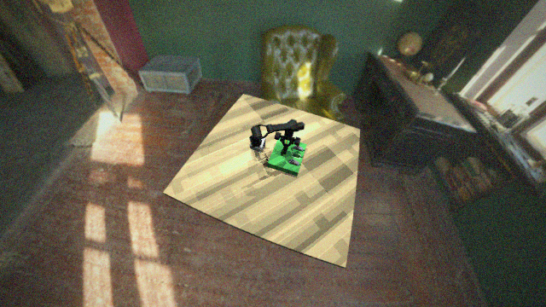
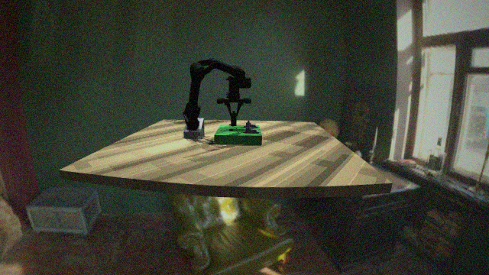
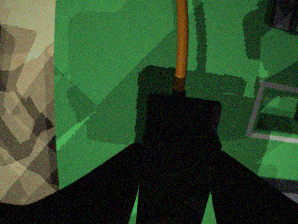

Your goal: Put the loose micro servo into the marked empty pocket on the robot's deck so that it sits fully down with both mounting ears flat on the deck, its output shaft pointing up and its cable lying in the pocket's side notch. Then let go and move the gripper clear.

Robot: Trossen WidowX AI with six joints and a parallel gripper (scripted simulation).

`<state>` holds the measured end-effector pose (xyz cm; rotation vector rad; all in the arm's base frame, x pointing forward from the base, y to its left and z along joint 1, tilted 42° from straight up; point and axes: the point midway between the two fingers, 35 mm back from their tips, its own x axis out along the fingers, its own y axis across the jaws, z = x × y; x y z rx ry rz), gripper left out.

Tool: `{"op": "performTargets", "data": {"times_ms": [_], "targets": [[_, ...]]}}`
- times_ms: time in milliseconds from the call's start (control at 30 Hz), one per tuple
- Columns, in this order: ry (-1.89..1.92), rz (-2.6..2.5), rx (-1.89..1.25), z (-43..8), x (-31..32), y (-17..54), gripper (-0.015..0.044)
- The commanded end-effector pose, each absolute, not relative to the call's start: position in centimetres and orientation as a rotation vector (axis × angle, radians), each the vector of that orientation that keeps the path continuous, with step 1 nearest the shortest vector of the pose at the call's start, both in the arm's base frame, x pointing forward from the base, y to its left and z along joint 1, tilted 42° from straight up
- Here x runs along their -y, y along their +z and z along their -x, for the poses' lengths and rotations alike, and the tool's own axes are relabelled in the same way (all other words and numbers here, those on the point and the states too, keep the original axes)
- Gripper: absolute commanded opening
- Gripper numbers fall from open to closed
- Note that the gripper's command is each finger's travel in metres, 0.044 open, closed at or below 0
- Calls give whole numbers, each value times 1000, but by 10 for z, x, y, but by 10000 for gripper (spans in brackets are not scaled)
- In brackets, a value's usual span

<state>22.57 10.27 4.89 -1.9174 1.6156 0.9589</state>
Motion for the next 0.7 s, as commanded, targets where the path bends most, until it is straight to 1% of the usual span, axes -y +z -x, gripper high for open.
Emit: {"op": "performTargets", "data": {"times_ms": [0, 667], "targets": [[829, 1822, -1632, -226, -104, 49, 0], [203, 1320, -1643, -226, -104, 49, 0]]}}
